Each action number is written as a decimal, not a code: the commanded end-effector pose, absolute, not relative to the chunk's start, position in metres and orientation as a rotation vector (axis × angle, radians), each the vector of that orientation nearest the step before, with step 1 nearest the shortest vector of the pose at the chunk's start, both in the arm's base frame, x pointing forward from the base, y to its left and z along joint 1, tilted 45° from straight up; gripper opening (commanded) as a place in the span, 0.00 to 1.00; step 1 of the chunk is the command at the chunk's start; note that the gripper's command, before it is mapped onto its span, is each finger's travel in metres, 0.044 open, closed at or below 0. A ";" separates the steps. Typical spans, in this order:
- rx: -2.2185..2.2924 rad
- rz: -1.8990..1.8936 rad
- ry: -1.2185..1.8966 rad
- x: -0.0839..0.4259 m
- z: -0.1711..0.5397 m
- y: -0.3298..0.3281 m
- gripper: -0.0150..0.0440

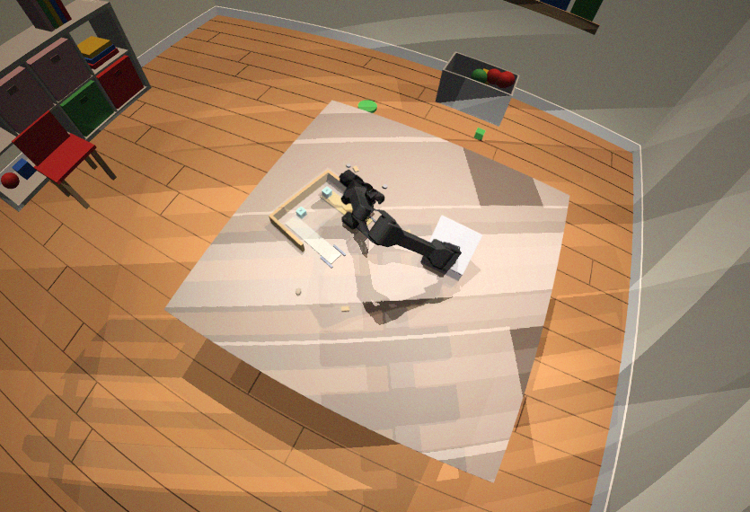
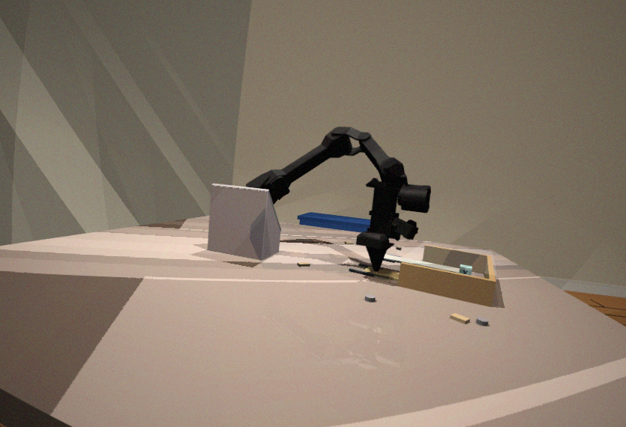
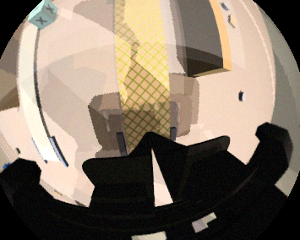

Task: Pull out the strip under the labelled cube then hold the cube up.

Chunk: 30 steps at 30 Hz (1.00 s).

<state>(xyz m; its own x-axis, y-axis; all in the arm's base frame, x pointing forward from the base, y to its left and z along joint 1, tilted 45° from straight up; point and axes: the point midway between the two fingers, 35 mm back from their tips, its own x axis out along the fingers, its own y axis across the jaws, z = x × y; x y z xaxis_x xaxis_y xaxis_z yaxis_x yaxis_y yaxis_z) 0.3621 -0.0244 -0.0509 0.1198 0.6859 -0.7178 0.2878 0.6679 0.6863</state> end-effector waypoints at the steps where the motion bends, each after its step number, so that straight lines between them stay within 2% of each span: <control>1: 0.863 0.353 1.472 0.357 -0.051 -0.021 0.25; 30: 0.864 0.353 1.474 0.314 -0.047 -0.006 0.25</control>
<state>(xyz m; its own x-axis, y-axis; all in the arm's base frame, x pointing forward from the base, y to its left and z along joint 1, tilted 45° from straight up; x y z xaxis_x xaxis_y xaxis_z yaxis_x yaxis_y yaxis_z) 0.3237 -0.0110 -0.0448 0.1280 0.6832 -0.7189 0.2836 0.6694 0.6866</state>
